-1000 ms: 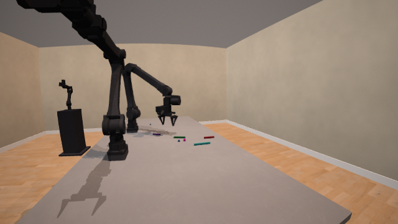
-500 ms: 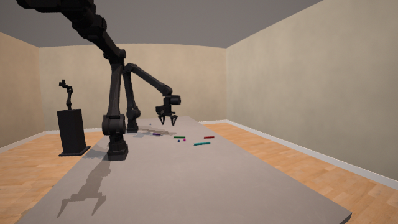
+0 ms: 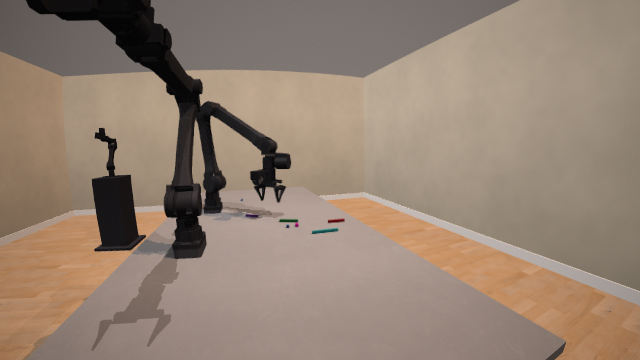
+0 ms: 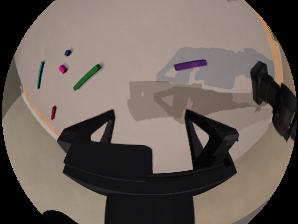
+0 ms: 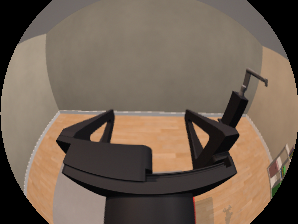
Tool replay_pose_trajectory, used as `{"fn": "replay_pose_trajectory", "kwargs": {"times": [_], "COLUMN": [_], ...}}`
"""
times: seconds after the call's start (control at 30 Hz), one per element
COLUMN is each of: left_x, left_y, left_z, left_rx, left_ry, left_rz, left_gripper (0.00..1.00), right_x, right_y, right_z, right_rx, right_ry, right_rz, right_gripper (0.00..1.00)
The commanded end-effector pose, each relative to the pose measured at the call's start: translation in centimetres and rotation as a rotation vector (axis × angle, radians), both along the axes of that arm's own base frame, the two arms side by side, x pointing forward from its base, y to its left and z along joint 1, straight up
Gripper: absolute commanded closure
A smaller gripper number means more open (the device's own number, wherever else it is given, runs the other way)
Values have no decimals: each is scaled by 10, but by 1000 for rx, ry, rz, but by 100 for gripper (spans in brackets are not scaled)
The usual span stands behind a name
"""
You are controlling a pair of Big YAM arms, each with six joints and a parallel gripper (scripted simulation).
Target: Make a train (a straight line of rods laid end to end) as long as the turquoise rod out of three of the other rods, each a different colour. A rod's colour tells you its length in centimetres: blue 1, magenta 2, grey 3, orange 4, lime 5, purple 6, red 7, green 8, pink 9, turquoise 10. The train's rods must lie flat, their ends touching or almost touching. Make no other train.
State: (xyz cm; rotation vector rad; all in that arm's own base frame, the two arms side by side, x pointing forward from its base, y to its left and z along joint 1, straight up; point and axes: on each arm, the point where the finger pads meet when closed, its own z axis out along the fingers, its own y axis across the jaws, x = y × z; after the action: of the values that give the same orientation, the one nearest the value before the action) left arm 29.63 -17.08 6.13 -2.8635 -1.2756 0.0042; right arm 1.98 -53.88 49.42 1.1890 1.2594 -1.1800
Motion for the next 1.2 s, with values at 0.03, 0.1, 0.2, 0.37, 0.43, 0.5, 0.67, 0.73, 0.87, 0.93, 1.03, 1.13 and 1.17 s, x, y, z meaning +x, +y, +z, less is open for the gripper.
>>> {"fn": "replay_pose_trajectory", "kwargs": {"times": [0.03,0.1,0.2,0.37,0.43,0.5,0.67,0.73,0.87,0.93,1.03,1.13,1.17], "left_x": [22,20,20,25,27,29,34,35,38,39,42,44,44], "left_y": [-16,-19,-22,-33,-37,-41,-51,-55,-62,-66,-72,-79,-81], "left_z": [27,17,16,18,18,18,19,19,20,20,20,20,20], "left_rx": [-46,-29,-25,-23,-22,-23,-24,-25,-26,-26,-27,-28,-28], "left_ry": [-69,-41,-32,-29,-30,-30,-29,-28,-27,-27,-26,-25,-24], "left_rz": [28,54,104,257,311,362,491,543,633,686,763,840,866], "left_gripper": [0,0,0,0,0,0,0,0,0,0,0,0,0], "right_x": [-3,-3,-3,-3,-3,-3,-3,-3,-3,-3,-3,-3,-3], "right_y": [-6,-6,-6,-6,-6,-6,-6,-6,-6,-6,-6,-6,-6], "right_z": [6,6,6,6,6,6,6,6,6,6,6,6,6], "right_rx": [-25,-25,-25,-25,-25,-25,-25,-25,-25,-25,-25,-25,-25], "right_ry": [-18,-18,-18,-18,-18,-18,-18,-18,-18,-18,-18,-18,-18], "right_rz": [-9,-9,-9,-9,-9,-9,-9,-9,-9,-9,-9,-9,-9], "right_gripper": [0,0,0,0,0,0,0,0,0,0,0,0,0]}}
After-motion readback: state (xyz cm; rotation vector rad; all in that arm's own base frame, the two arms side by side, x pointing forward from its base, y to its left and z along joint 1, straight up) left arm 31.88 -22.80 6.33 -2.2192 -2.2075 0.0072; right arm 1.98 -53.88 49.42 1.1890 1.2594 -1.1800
